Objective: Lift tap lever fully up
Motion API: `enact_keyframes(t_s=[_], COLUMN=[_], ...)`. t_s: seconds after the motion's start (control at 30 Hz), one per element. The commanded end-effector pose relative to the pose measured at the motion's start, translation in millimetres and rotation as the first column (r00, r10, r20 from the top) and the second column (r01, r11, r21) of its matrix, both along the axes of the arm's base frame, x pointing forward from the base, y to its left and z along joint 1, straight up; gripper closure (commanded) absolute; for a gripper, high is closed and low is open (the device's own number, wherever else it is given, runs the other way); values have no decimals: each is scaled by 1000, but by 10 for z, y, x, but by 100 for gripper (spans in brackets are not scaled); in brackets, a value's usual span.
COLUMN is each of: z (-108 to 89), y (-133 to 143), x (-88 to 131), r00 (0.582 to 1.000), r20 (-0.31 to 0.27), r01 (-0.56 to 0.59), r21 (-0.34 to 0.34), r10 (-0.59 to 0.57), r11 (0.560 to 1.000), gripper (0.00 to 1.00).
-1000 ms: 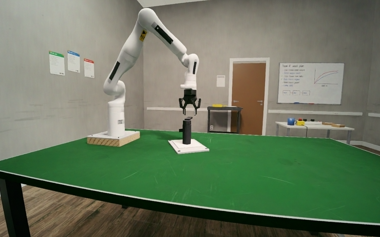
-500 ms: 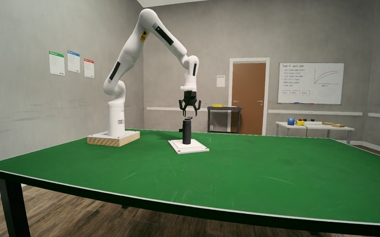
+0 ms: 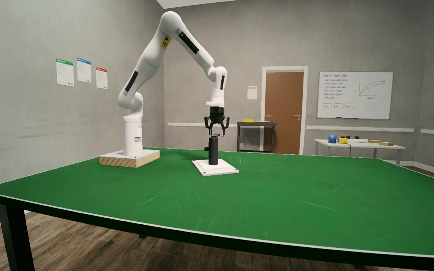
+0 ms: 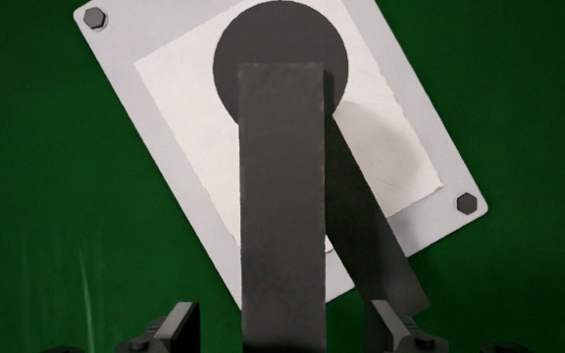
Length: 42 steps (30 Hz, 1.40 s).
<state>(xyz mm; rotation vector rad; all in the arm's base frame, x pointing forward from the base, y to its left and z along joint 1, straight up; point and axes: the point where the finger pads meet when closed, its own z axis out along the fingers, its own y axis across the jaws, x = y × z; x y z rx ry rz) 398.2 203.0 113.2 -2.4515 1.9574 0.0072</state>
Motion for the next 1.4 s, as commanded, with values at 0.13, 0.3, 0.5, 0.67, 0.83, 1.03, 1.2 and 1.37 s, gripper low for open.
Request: enact_keyframes(t_s=[0.13,0.3,0.5,0.67,0.83,1.03,1.2,1.37], z=[-62,-87,-97,-101,-101,-101,-101,-101], y=[5,6,6,6,6,6,6,6], x=[-8,-8,-8,-8,-8,-8,-8,-8], r00=[1000,1000,1000,1000,1000,1000,1000,1000], r20=[-2,-2,-2,-2,-2,-2,-2,-2], r01=[-2,-2,-2,-2,-2,-2,-2,-2], r21=[0,0,0,0,0,0,0,0], r10=[2,2,2,2,2,2,2,2], r11=[1000,1000,1000,1000,1000,1000,1000,1000], gripper=[33,33,33,33,33,33,33,33])
